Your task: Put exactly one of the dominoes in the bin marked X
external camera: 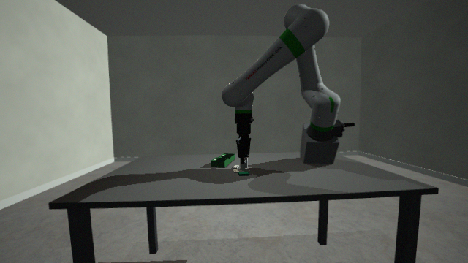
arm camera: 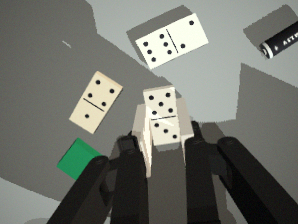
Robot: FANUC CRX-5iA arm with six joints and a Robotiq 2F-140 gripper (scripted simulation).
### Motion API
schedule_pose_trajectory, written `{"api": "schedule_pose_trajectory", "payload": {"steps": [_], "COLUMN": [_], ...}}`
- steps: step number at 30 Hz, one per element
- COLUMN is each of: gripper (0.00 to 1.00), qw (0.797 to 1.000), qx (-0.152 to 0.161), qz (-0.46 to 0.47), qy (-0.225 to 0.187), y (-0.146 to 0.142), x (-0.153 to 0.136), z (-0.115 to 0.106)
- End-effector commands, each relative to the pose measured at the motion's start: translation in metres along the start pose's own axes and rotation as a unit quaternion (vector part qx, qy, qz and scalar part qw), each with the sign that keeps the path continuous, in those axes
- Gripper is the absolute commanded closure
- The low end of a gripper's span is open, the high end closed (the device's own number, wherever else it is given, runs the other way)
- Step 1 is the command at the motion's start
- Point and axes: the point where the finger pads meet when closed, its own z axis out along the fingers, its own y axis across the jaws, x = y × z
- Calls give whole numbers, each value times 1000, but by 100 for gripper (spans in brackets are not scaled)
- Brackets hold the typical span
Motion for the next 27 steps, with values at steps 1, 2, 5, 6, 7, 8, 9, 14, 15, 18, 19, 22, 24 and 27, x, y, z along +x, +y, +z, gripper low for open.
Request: {"api": "schedule_pose_trajectory", "payload": {"steps": [1,2,5,6,7,8,9,14,15,18,19,22,24,27], "gripper": [87,87,87,87,87,87,87,87,87,87,87,87,87,87], "qw": [1000,1000,1000,1000,1000,1000,1000,1000,1000,1000,1000,1000,1000,1000], "qx": [0,0,0,0,0,0,0,0,0,0,0,0,0,0], "qz": [0,0,0,0,0,0,0,0,0,0,0,0,0,0], "qy": [0,0,0,0,0,0,0,0,0,0,0,0,0,0], "y": [0,0,0,0,0,0,0,0,0,0,0,0,0,0], "x": [0,0,0,0,0,0,0,0,0,0,0,0,0,0], "z": [-6,-10,-13,-16,-20,-23,-26,-43,-46,-56,-60,-60,-60,-60]}}
